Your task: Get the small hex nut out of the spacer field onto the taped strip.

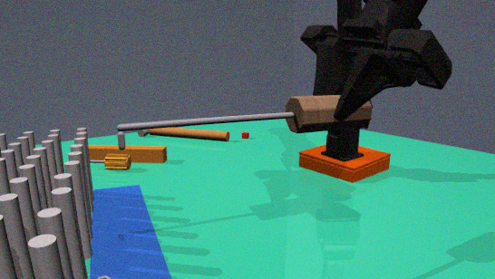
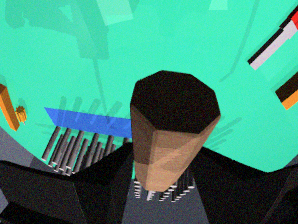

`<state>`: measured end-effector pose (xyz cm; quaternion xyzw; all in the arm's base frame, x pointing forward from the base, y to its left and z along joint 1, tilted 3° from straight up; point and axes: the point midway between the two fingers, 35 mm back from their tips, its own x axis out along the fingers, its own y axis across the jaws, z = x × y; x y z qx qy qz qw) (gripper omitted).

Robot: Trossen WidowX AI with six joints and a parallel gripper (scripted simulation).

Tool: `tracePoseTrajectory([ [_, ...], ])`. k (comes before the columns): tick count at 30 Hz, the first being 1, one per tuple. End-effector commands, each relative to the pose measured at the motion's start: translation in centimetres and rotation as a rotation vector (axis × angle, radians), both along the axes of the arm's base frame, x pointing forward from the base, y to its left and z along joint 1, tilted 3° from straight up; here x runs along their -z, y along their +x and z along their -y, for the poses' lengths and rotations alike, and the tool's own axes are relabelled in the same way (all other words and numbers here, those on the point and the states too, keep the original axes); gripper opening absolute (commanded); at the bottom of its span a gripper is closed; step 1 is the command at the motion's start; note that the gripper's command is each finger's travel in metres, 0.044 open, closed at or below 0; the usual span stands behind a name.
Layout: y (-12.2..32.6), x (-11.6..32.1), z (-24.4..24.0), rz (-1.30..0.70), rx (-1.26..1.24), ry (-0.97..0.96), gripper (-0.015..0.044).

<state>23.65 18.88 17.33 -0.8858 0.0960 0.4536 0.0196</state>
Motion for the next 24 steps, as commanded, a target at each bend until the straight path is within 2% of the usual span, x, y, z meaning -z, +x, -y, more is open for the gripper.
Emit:
tracePoseTrajectory([
  [1,-0.1,-2.0,0.3,0.014,-0.001,0.007,0.0000],
  [2,-0.1,-0.5,0.0,0.001,-0.001,0.004,0.0000],
  [8,-1.3,-1.3,-1.3,-0.033,-0.070,0.076,0.0000],
  [24,2.3,-1.5,2.3,0.011,0.396,0.350,0.0000],
])
